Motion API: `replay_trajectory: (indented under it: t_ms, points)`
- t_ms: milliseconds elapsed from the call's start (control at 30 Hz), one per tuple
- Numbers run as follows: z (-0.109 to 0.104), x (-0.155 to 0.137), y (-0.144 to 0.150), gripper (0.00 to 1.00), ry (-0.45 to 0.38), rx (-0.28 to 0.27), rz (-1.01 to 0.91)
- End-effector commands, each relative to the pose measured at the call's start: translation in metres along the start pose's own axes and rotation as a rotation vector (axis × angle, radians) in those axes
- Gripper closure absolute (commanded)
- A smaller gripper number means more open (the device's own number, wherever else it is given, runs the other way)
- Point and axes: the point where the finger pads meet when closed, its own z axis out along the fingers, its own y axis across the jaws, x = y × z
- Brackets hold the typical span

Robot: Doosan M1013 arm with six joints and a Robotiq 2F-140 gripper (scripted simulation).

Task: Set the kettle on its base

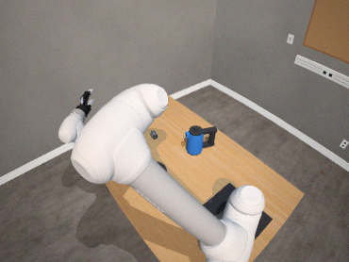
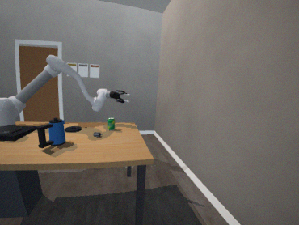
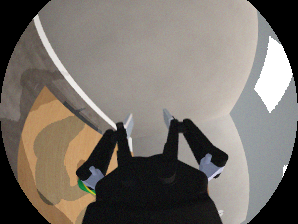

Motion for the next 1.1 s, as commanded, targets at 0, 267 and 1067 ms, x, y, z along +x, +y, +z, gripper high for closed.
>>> replay_trajectory:
  t_ms: [0,267,1067]
  points:
    - [0.008,-0.014,0.005,0.48,-0.024,0.009,0.023]
    - [0.028,-0.057,0.013,0.48,-0.095,0.037,0.087]
    - [0.085,-0.359,0.049,0.48,-0.686,0.18,0.65]
